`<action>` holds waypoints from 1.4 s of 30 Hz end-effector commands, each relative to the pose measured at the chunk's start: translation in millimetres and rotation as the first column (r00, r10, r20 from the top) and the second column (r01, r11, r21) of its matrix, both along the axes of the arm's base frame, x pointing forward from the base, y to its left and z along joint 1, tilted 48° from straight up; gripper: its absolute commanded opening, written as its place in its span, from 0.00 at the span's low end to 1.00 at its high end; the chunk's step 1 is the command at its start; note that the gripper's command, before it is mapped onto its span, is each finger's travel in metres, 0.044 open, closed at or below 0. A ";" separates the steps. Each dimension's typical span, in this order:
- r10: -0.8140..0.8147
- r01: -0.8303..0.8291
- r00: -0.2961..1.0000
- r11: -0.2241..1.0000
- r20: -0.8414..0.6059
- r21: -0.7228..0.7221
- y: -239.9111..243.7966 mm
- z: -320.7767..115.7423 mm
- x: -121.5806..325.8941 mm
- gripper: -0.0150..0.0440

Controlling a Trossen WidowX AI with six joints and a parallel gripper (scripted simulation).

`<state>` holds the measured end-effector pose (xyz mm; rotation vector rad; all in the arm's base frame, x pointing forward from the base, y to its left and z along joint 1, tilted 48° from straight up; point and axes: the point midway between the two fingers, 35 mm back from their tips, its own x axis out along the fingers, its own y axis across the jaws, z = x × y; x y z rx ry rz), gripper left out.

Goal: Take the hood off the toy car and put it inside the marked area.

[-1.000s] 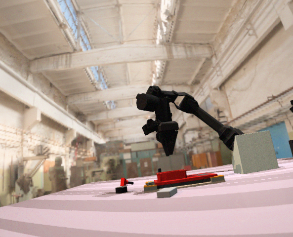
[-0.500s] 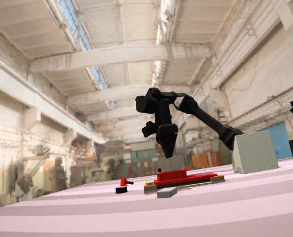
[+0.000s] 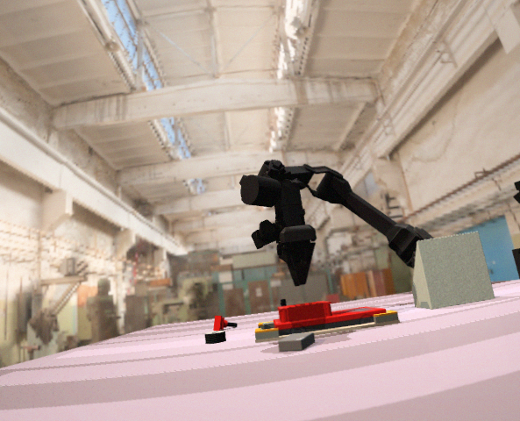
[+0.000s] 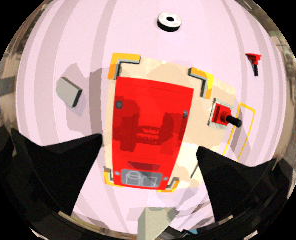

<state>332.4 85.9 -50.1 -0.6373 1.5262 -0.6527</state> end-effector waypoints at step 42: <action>0.004 -0.004 1.000 1.000 -0.006 -0.007 -22.4 -20.5 -2.2 1.00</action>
